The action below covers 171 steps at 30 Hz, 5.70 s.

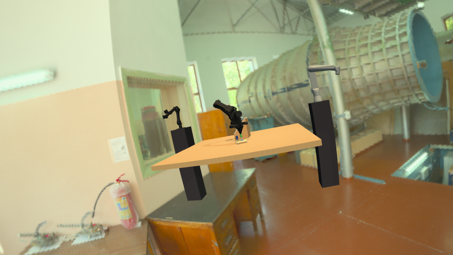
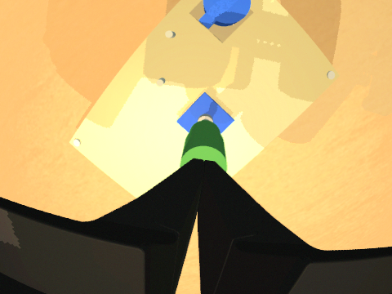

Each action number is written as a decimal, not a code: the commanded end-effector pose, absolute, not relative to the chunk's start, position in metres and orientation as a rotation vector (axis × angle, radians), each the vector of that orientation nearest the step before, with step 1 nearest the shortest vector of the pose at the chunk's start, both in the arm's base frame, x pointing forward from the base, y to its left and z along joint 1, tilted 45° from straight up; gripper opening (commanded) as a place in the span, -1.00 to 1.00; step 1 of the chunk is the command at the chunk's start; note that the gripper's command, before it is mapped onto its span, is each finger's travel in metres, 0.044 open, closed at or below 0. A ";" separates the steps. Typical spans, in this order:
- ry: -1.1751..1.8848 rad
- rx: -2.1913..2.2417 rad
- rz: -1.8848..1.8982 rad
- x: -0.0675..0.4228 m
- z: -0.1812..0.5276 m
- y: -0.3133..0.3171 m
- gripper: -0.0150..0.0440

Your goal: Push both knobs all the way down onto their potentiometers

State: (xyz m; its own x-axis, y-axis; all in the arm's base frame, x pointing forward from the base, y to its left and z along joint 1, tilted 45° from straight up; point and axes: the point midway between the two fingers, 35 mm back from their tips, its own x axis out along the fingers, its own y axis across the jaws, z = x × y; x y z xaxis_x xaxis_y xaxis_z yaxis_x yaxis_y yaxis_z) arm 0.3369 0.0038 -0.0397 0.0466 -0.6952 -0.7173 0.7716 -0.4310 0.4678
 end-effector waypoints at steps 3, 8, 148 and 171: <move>0.090 1.160 -1.647 0.336 -0.040 0.003 -0.49; 0.090 1.160 -1.647 0.336 -0.040 0.003 -0.49; 0.088 1.159 -1.646 0.337 -0.063 -0.020 -0.49; 0.088 1.159 -1.646 0.337 -0.064 -0.021 -0.49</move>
State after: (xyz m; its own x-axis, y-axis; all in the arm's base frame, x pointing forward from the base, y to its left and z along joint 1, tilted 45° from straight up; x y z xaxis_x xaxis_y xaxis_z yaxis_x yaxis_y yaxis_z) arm 0.3369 -0.0103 -0.0553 0.0601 -0.6942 -0.7172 0.7833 -0.4125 0.4650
